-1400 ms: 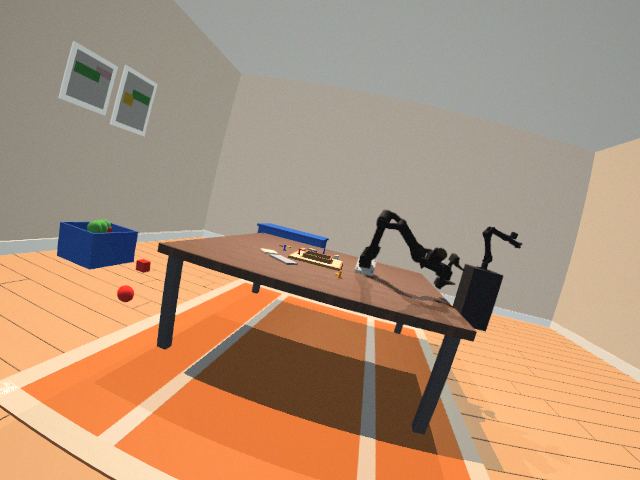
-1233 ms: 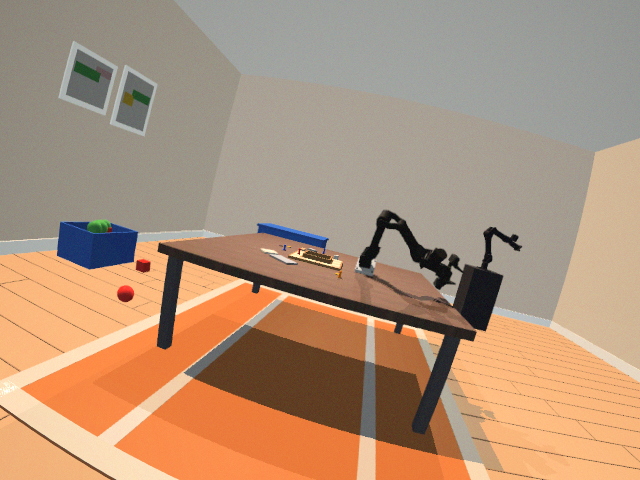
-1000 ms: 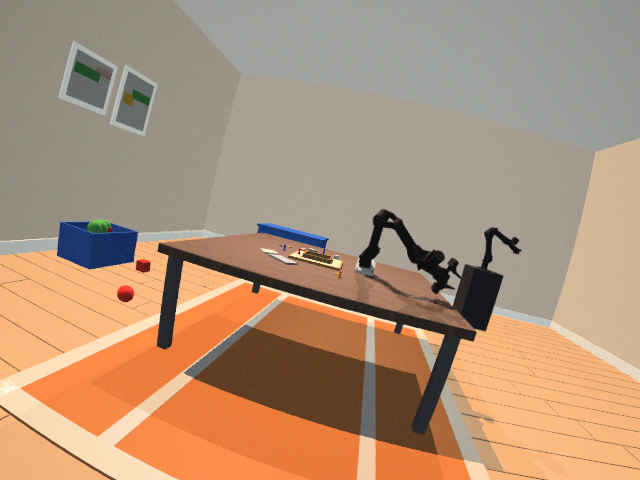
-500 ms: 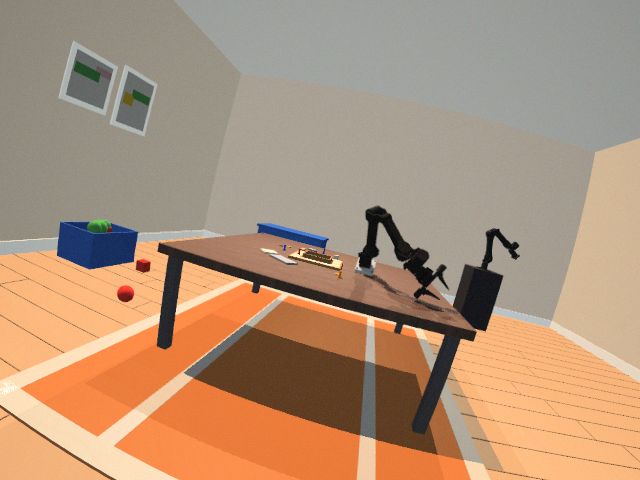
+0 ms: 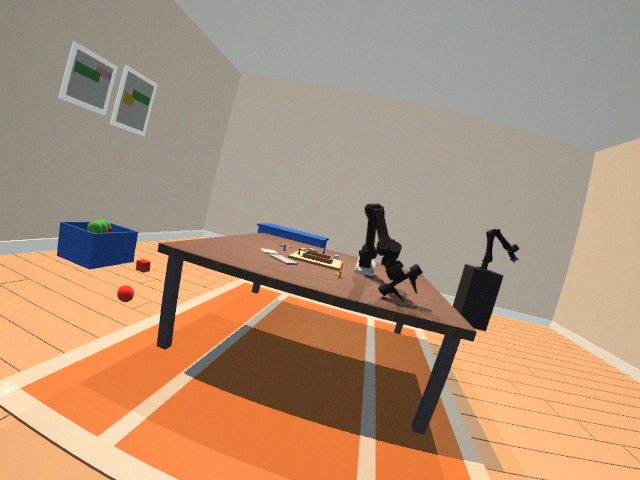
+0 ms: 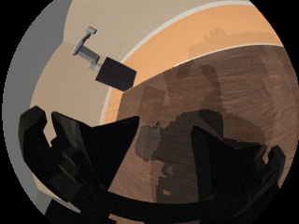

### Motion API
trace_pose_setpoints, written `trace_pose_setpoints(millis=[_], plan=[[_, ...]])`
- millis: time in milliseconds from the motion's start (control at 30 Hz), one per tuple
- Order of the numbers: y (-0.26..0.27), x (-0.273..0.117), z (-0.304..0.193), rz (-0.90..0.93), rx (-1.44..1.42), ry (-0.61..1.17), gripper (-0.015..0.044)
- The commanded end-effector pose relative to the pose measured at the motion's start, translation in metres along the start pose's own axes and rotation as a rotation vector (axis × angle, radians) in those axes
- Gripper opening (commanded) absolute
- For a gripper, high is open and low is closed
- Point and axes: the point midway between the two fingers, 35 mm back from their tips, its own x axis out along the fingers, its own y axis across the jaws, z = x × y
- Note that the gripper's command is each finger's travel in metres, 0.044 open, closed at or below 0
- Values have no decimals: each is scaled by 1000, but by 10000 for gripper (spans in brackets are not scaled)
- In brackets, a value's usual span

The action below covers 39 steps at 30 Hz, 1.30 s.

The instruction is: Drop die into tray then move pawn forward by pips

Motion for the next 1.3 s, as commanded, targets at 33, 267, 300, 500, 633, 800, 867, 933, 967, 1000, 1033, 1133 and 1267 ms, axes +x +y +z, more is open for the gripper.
trace_pose_setpoints(millis=[33, 267, 300, 500, 633, 800, 867, 933, 967, 1000, 1033, 1133, 1267], plan=[[-45, -25, 51, -115, -28, -128, 275], [-109, -60, 93, -298, -43, -235, 275], [-110, -61, 96, -299, -62, -238, 275], [-142, -77, 115, -414, -196, -282, 275], [-153, -90, 122, -471, -239, -285, 275], [-191, -118, 144, -561, -207, -332, 275], [-209, -134, 155, -605, -190, -356, 275], [-226, -152, 165, -649, -174, -381, 275], [-234, -161, 169, -671, -165, -394, 275], [-243, -170, 174, -693, -157, -407, 275], [-251, -180, 177, -717, -149, -417, 275], [-277, -203, 177, -796, -138, -406, 275], [-314, -247, 172, -937, -122, -379, 275]])
